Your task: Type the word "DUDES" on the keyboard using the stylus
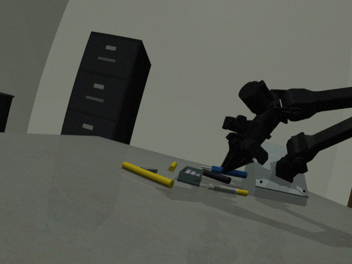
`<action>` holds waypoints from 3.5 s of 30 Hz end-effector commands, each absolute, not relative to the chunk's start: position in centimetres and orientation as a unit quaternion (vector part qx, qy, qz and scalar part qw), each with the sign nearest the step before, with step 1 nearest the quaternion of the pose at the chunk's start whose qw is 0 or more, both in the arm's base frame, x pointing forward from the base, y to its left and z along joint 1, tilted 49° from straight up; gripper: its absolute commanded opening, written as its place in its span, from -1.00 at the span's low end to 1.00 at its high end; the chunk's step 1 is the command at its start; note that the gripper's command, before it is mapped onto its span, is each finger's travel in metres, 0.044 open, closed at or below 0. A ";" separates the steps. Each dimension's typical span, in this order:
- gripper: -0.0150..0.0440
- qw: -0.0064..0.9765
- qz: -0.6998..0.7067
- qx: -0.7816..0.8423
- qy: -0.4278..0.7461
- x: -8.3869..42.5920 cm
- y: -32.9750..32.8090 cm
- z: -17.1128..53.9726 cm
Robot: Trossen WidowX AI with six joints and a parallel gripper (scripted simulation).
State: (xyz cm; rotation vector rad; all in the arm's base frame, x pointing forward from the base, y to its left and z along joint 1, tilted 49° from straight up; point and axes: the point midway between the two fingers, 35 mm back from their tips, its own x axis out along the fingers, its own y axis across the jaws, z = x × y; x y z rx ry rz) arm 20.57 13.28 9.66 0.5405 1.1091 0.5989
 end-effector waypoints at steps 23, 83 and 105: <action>-0.49 0.753 0.257 0.012 0.606 26.0 9.9 8.1; -0.49 0.334 0.498 -0.354 0.718 31.2 3.4 1.2; -0.22 0.334 0.498 -0.354 0.718 30.9 5.0 -0.3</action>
